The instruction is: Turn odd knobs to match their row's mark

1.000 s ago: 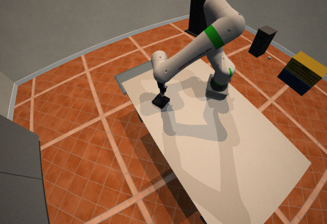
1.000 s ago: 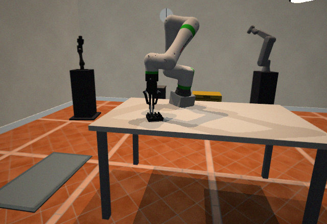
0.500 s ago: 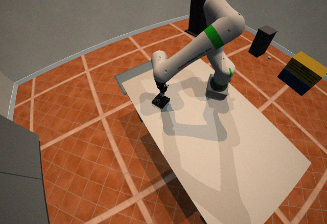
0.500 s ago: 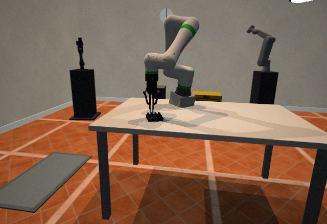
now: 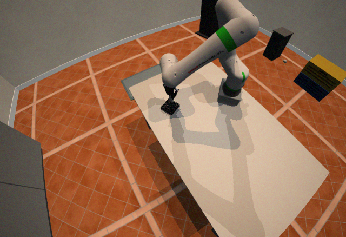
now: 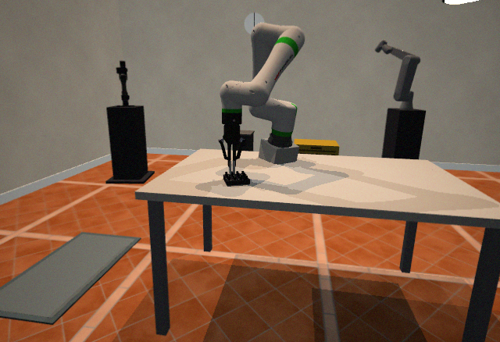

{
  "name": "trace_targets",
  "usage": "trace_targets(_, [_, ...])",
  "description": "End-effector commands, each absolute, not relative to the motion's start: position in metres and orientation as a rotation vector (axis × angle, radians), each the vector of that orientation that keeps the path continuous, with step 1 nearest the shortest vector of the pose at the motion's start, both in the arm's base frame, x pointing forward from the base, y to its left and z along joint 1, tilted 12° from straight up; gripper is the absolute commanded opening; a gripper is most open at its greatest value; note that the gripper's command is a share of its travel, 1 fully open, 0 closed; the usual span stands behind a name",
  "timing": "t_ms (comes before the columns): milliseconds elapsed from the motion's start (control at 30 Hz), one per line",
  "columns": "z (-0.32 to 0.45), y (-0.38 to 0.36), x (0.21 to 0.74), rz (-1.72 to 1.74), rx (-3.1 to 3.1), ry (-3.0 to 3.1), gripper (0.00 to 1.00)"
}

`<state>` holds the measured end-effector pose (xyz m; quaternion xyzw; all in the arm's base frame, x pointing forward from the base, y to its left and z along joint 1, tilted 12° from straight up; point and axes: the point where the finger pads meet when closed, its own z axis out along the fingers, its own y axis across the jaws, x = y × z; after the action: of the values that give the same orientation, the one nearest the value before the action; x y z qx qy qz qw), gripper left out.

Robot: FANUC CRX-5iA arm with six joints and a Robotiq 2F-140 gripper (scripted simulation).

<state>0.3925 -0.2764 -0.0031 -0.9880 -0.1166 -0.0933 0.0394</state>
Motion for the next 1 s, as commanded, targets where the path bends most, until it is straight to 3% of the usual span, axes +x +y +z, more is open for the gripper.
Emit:
trace_targets(0, [-0.0029,-0.2766,0.3926,-0.288,-3.027,-0.376,0.05])
trace_targets(733, [-0.0029,-0.2766,0.3926,-0.289,-3.026,-0.395,0.05])
trace_targets(767, [-0.0029,-0.2766,0.3926,-0.289,-3.026,-0.395,0.12])
trace_targets(967, [-0.0029,-0.2766,0.3926,-0.289,-3.026,-0.395,0.12])
